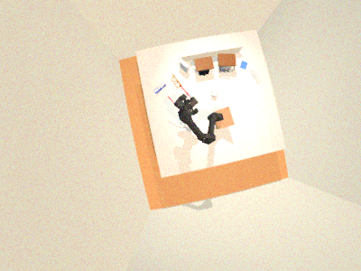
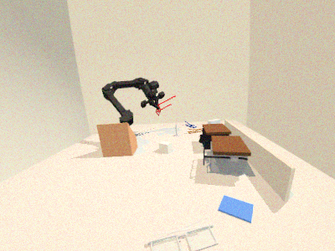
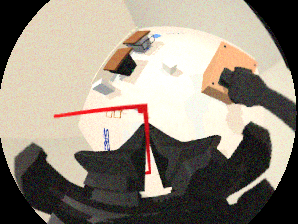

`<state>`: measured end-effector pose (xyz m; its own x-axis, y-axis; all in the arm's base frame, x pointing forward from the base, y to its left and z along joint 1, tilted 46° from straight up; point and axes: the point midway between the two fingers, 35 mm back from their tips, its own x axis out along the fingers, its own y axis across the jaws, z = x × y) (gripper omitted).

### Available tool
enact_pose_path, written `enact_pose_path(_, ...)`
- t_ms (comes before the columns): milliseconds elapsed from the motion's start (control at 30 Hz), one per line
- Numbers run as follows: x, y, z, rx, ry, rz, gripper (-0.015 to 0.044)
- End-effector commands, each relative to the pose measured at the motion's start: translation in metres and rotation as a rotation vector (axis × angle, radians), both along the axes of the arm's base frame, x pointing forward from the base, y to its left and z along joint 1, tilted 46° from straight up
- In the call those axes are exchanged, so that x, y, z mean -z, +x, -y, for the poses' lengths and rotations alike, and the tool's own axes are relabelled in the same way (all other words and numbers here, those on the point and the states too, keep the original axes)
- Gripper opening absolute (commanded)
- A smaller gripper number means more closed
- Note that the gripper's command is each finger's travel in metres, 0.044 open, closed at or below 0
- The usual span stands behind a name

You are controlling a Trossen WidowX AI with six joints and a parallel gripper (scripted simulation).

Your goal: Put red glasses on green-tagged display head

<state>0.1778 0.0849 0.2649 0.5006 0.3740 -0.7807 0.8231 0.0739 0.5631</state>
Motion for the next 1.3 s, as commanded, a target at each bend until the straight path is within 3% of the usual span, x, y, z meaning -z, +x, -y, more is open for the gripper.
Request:
enact_pose_path(0,0.003,-0.002,0.004,0.112,0.050,-0.034,0.0000)
enact_pose_path(767,0.015,-0.019,0.026,0.790,0.440,-0.199,0.0000)
enact_pose_path(1267,0.013,-0.019,0.026,0.770,0.433,-0.195,0.0000)
